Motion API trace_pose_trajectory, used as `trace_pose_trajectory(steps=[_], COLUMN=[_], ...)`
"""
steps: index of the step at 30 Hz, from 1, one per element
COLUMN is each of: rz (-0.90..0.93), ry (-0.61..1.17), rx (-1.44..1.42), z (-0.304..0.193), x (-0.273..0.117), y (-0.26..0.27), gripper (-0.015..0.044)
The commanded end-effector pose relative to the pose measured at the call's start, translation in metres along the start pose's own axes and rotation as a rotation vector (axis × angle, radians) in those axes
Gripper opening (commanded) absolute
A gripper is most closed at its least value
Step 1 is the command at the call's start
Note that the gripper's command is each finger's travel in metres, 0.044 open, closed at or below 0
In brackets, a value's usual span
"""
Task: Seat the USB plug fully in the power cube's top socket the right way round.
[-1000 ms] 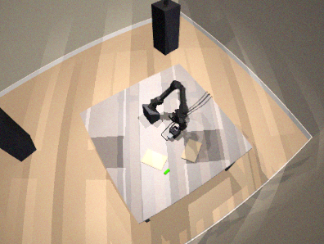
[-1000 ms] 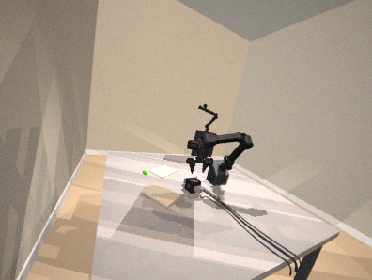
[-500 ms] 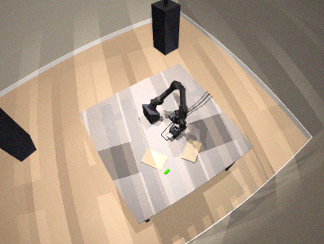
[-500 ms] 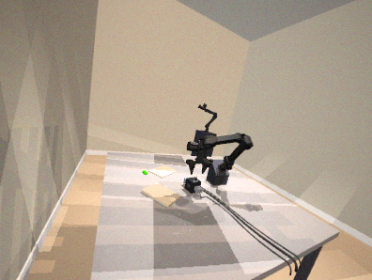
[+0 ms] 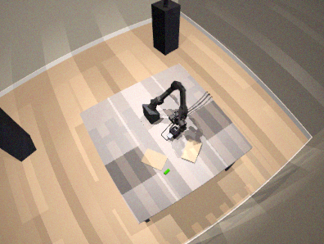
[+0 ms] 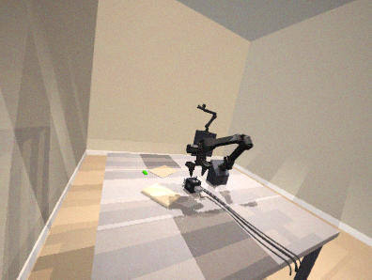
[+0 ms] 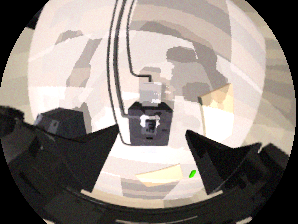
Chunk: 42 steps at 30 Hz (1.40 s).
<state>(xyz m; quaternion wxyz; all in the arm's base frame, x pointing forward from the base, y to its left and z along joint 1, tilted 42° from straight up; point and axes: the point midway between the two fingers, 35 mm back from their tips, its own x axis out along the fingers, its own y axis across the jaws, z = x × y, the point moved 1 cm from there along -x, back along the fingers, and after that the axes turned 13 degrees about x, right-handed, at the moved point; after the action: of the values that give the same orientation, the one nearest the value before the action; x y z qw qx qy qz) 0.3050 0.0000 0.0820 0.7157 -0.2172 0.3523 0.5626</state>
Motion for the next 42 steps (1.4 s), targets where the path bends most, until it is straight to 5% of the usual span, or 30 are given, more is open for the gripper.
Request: trace_pose_trajectory(steps=[1,5,21,42], rz=[0.004,0.004,0.001,0.002], ry=[-0.004,-0.004,0.000,0.000], rx=[0.007,0.007,0.000,0.002], z=[-0.0006,-0.0006,0.0001,-0.0001], x=[0.0046,0.0060,0.0041,0.0034], y=[0.0015,0.0015,0.0003,0.0006], gripper=[0.0440,0.0440,0.0020,0.0000])
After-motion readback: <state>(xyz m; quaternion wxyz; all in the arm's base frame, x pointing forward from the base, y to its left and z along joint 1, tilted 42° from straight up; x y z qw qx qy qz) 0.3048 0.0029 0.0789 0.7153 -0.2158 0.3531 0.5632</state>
